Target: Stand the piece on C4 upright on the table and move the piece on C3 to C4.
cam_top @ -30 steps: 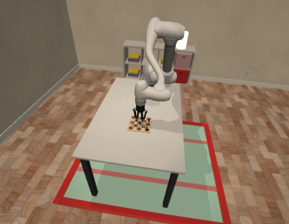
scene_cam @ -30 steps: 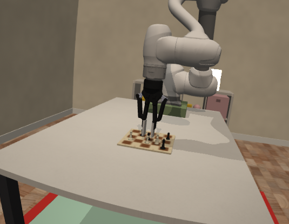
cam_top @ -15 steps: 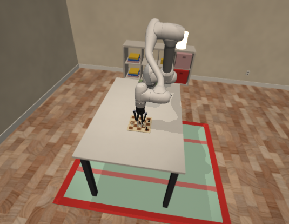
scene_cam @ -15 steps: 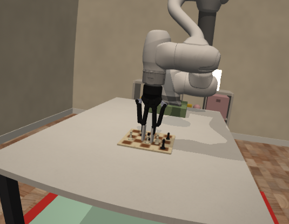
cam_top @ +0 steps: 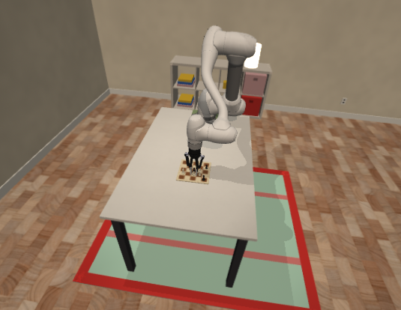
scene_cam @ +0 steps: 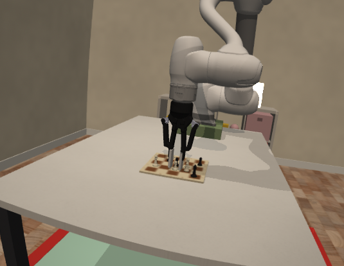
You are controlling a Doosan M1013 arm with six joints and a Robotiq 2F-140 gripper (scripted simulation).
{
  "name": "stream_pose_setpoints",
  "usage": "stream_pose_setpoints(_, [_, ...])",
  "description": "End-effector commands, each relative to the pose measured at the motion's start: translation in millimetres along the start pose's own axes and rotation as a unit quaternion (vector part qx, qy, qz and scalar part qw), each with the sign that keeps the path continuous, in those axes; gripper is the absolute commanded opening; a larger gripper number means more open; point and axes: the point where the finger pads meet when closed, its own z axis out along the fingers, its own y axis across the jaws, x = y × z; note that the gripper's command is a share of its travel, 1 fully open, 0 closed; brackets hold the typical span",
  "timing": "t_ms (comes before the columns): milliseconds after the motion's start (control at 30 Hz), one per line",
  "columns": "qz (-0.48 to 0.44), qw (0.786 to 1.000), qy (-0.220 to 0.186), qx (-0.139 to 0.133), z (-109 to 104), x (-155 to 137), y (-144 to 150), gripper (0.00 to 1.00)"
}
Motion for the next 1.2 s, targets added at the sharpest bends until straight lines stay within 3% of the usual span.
stream_pose_setpoints(0, [0.000,1.000,0.000,0.000,-0.1,0.0,0.0,0.20])
stream_pose_setpoints(733, [0.000,1.000,0.000,0.000,-0.1,0.0,0.0,0.20])
stream_pose_setpoints(767, [0.000,1.000,0.000,0.000,-0.1,0.0,0.0,0.00])
stream_pose_setpoints(1167, [0.000,1.000,0.000,0.000,-0.1,0.0,0.0,0.00])
